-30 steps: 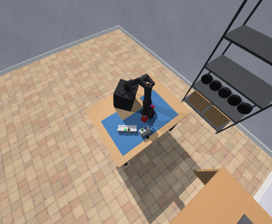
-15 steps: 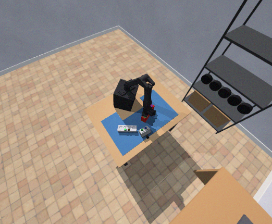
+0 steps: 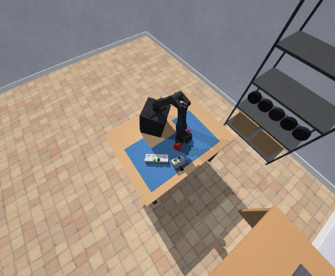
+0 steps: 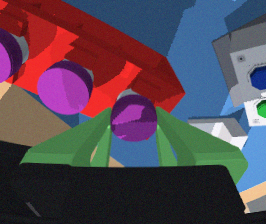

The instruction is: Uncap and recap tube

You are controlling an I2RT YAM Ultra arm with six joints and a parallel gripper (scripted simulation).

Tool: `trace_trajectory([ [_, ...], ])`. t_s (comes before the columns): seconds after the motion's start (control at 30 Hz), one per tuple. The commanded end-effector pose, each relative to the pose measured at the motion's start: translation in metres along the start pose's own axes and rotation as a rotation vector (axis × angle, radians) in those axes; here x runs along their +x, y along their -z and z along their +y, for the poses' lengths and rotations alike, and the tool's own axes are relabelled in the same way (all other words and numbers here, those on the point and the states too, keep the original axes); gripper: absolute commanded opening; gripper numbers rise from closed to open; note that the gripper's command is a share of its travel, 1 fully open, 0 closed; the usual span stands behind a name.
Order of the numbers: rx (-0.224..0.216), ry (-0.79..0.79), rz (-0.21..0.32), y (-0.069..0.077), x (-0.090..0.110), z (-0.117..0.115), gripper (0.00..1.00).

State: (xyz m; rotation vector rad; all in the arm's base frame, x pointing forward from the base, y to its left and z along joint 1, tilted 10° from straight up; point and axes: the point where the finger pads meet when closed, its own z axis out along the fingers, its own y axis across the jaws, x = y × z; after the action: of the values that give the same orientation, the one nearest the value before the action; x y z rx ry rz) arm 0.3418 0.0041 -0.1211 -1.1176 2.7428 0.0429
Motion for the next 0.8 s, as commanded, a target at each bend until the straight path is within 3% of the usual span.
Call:
trace_trajectory([
  [0.0, 0.005, 0.01, -0.005, 0.0021, -0.0015, -0.0015, 0.0],
  [0.27, 0.005, 0.01, -0.005, 0.0021, -0.0015, -0.0015, 0.0],
  [0.57, 0.004, -0.44, -0.006, 0.0018, -0.0014, -0.0016, 0.0],
  [0.63, 0.004, -0.44, -0.006, 0.0018, -0.0014, -0.0016, 0.0],
  [0.77, 0.004, -0.64, -0.007, 0.0016, -0.0014, -0.0016, 0.0],
])
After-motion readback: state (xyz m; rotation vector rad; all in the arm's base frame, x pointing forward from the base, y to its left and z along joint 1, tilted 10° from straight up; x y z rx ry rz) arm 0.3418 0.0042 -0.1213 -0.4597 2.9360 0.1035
